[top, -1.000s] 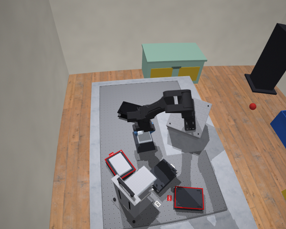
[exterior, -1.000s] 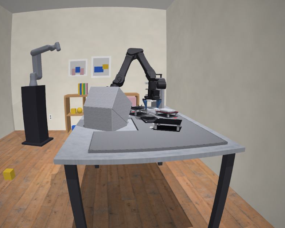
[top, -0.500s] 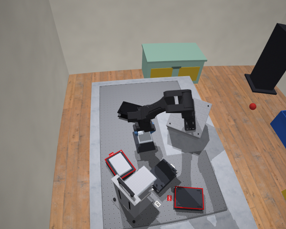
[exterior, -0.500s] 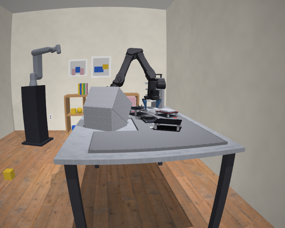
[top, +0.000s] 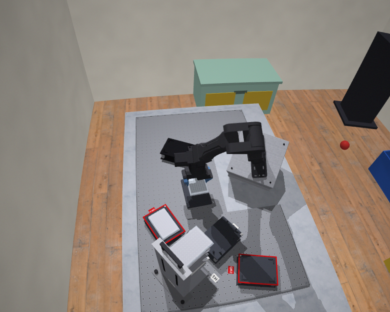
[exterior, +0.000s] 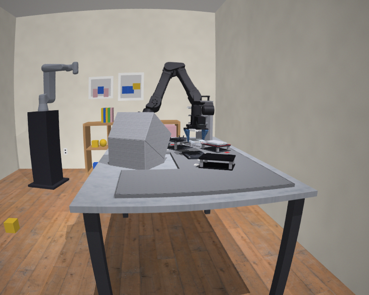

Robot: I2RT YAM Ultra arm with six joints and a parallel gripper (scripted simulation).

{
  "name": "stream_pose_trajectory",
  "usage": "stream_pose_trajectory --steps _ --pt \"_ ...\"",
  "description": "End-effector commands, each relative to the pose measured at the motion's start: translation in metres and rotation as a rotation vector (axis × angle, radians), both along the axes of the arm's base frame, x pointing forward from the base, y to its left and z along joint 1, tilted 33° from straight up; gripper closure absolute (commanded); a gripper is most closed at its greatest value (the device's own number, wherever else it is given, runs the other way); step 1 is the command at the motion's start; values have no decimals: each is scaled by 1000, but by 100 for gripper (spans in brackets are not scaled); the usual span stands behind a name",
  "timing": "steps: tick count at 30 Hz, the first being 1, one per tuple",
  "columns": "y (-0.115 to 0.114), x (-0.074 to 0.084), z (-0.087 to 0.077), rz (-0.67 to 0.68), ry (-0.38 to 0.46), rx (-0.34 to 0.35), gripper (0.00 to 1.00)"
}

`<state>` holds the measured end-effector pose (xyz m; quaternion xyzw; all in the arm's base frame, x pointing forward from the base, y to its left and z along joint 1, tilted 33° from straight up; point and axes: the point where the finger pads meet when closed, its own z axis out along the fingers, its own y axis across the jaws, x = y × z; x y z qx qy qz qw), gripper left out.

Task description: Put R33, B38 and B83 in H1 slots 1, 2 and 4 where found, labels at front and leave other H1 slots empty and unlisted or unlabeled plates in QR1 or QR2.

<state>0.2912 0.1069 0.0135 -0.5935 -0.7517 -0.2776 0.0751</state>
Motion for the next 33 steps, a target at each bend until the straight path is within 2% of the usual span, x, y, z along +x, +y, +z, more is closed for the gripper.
stream_pose_trajectory --steps 1,14,15,18,23,33 --pt "-2 2 3 -6 -15 -5 14" --pt "-1 -1 1 -14 -23 -9 14" --pt "0 13 11 -14 -59 -6 14" --pt "3 6 -4 -5 -15 -9 14" --pt "3 -4 -14 -7 14 -12 14" --pt "6 -4 -18 -3 12 -12 14"
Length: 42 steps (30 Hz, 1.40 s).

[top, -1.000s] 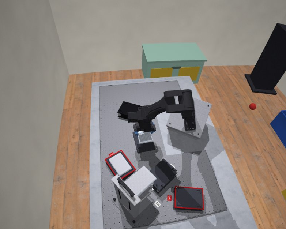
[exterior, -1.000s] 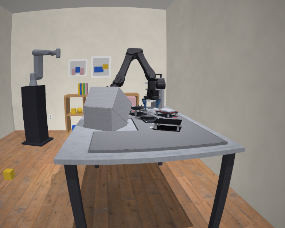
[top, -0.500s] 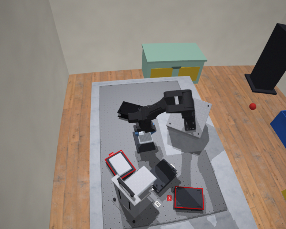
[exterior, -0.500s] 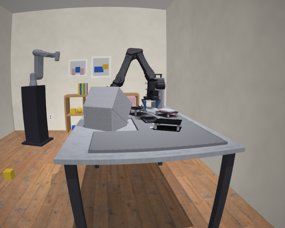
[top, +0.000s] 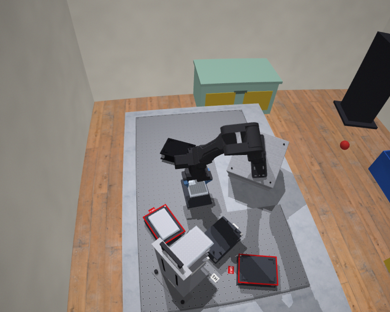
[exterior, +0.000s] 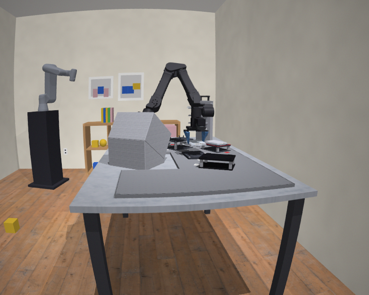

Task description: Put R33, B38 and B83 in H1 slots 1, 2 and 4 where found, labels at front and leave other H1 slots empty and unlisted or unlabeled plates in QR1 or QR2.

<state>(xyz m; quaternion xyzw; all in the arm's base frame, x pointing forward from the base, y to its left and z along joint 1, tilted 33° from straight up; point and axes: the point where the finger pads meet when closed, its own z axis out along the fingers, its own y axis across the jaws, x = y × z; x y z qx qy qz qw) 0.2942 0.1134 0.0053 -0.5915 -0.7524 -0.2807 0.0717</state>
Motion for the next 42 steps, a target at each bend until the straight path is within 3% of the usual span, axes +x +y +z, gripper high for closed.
stream_pose_trajectory --steps 1,4,26,33,42 --pt "-1 -7 -11 -8 25 -12 14" --pt "-1 -1 -10 -12 11 -11 14" --pt "6 -5 -25 -7 24 -13 14" --pt "8 7 -19 -11 -8 -9 14" --pt "11 1 -30 -9 16 -12 14"
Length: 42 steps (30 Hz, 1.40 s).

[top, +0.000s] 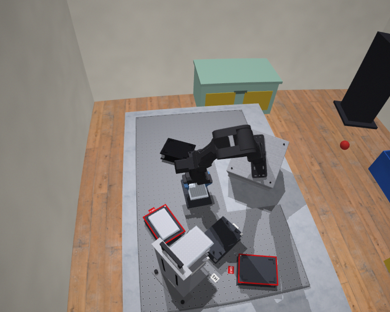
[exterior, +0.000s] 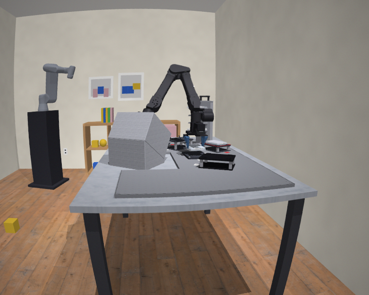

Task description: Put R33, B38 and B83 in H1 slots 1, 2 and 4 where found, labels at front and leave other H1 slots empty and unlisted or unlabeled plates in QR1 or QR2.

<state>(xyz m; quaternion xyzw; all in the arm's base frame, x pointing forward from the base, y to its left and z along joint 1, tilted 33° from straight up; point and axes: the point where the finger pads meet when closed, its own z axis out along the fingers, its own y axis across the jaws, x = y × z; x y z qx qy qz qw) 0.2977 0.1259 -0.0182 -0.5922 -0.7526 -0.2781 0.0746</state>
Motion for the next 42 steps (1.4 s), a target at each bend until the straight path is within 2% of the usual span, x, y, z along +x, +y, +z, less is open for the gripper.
stream_pose_trajectory --steps 1,7,8,10,28,39,42 --pt "-2 -2 -7 -13 8 -11 14" --pt "0 -5 -11 -8 16 -13 14" --pt "-4 0 -6 -24 -4 -10 14" --pt "-2 -4 -13 -18 17 -13 14" --pt "6 -4 -22 -7 16 -13 14" --pt "11 17 -18 -14 -26 -6 14" --pt "13 17 -18 -9 -27 -5 14"
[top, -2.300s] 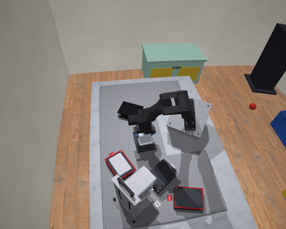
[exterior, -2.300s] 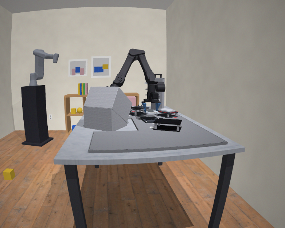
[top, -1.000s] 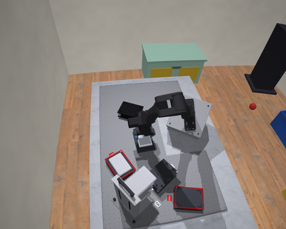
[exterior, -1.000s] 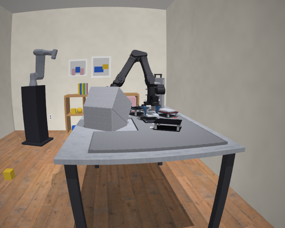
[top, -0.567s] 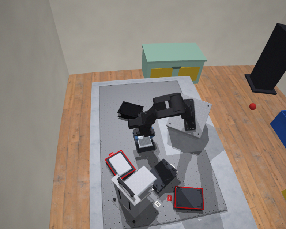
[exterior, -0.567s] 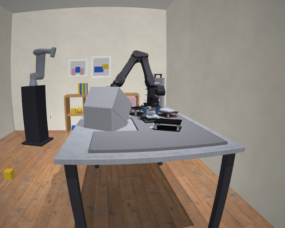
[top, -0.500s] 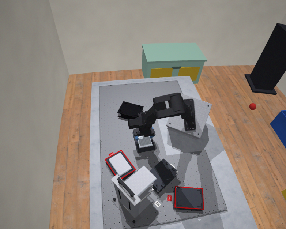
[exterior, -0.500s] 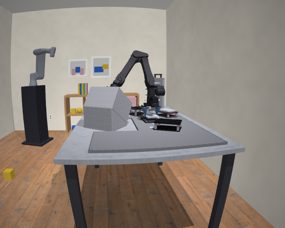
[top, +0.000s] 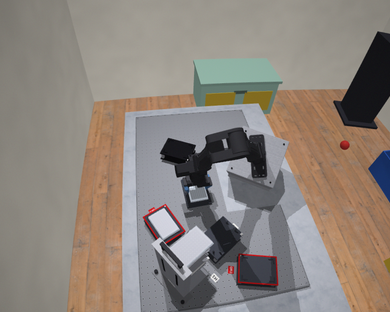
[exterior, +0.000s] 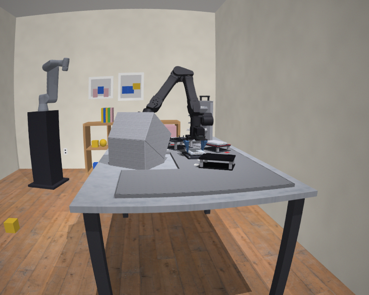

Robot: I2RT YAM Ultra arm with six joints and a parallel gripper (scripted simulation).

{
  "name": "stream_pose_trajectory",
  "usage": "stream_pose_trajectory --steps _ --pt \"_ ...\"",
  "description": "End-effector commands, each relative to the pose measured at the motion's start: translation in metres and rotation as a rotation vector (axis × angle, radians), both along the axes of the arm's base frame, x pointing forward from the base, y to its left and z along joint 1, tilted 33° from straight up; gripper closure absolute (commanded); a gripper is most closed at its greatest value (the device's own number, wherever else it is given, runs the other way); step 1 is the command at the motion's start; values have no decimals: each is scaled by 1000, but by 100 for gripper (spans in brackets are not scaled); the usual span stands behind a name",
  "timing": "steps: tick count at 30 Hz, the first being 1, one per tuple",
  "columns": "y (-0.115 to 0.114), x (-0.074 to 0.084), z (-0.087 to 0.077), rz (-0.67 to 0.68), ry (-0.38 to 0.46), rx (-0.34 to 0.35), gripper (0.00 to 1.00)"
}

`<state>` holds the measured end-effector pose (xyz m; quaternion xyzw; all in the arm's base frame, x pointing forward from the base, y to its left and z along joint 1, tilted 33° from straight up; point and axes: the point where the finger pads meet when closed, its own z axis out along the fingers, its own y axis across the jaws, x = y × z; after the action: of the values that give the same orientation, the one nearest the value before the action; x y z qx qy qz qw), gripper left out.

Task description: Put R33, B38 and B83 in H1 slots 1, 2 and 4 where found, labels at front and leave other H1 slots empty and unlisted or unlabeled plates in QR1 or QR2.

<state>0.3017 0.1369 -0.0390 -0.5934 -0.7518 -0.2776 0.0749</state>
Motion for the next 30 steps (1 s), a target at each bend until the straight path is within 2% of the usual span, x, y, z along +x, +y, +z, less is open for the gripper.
stream_pose_trajectory --steps 1,9,10,11,12,26,27,30 --pt "3 12 2 -5 -28 -5 14" --pt "5 15 -2 -7 -28 -5 14" --pt "2 7 -2 -7 -14 -4 14" --pt "2 7 -2 -7 -14 -4 14" --pt "2 7 -2 -7 -14 -4 0" --pt "2 7 -2 -7 -14 -4 0" --pt "-2 16 10 -14 -44 -7 0" --pt "-6 13 19 -12 -43 -3 0"
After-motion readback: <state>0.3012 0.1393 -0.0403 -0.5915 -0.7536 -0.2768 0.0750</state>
